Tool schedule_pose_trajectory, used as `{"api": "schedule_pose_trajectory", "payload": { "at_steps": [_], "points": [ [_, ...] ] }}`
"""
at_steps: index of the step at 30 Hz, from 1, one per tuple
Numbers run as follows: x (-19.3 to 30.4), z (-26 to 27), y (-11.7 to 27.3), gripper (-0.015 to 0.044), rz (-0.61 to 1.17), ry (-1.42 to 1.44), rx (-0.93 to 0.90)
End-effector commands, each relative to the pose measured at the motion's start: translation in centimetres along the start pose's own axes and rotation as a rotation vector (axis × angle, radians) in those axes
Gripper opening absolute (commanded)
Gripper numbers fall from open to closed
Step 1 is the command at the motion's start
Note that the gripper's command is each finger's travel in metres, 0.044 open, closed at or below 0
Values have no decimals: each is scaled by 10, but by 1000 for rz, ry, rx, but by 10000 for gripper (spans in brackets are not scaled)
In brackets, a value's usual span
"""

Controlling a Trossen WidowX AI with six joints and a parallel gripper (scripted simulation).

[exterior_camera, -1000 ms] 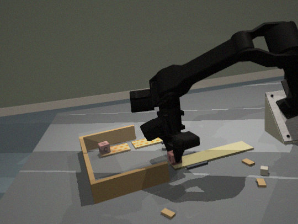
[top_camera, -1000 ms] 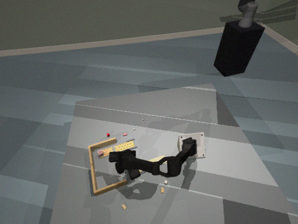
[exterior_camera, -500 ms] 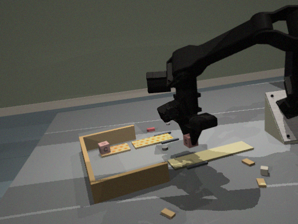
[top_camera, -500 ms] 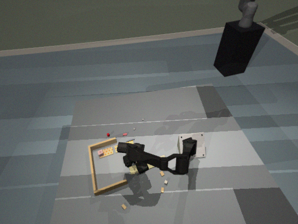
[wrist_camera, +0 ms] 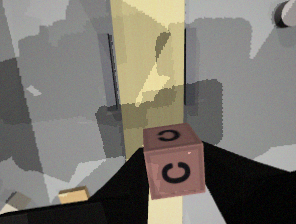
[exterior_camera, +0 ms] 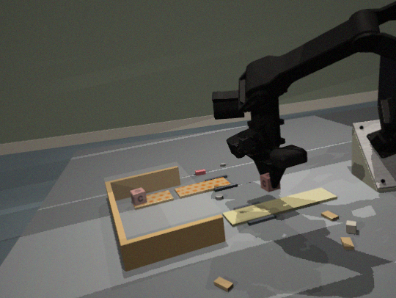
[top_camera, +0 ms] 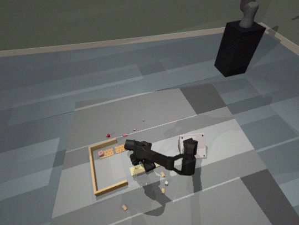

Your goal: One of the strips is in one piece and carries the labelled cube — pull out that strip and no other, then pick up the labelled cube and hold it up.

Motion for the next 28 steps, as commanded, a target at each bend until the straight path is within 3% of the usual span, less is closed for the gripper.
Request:
{"api": "schedule_pose_trajectory", "payload": {
  "at_steps": [1,6,28],
  "points": [
    [3,-1,11,0,-10,10,9],
    [4,0,37,0,-10,10,10],
    [4,0,38,0,-10,10,10]
  ]
}}
Point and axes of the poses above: the point midway between the two fingers, 35 mm back from their tips, its own y axis back along the fingers, its own z axis across the jaws, x = y × z, the point moved 1 cm from there along y, back along the fingers, and after that the axes turned 13 degrees about -y, right-handed, at the moved point
